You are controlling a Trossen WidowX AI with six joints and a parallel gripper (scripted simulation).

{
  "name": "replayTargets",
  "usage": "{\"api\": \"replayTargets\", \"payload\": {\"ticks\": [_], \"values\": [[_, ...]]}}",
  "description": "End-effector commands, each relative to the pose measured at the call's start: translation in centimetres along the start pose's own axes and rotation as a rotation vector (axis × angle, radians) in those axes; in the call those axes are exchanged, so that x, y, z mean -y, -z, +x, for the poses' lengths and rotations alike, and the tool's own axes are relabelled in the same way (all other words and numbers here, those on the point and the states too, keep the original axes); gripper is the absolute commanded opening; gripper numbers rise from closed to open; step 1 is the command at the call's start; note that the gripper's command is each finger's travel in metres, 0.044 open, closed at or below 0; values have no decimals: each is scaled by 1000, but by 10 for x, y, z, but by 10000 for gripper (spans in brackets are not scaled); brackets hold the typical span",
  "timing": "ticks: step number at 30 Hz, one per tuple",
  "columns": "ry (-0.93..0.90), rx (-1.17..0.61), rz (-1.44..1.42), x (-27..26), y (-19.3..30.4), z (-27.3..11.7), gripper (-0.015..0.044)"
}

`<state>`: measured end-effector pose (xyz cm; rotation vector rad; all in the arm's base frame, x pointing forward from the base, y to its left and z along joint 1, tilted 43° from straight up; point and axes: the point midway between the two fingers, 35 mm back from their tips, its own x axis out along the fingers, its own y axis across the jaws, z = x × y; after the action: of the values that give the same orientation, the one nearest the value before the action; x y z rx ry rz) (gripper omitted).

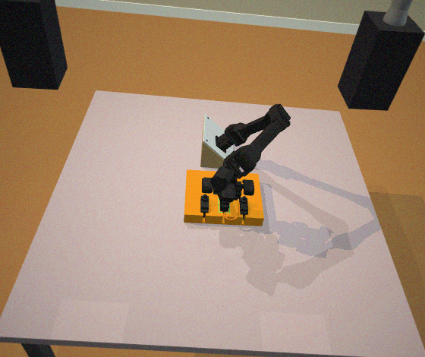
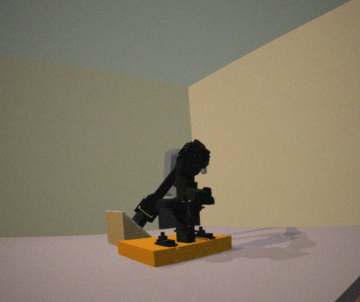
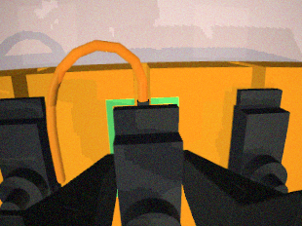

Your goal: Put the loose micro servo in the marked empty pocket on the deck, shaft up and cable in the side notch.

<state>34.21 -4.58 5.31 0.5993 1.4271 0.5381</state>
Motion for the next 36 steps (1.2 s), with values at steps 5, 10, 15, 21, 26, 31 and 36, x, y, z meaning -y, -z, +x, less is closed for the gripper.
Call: {"api": "replayTargets", "payload": {"ticks": [5,10,15,21,26,31,36], "values": [[-3,0,2,-1,1,7,0],[-3,0,2,-1,1,11,0],[-3,0,2,-1,1,15,0],[-3,0,2,-1,1,20,0],[-3,0,2,-1,1,23,0],[-3,1,2,-1,1,27,0],[-4,1,2,-1,1,31,0]]}}
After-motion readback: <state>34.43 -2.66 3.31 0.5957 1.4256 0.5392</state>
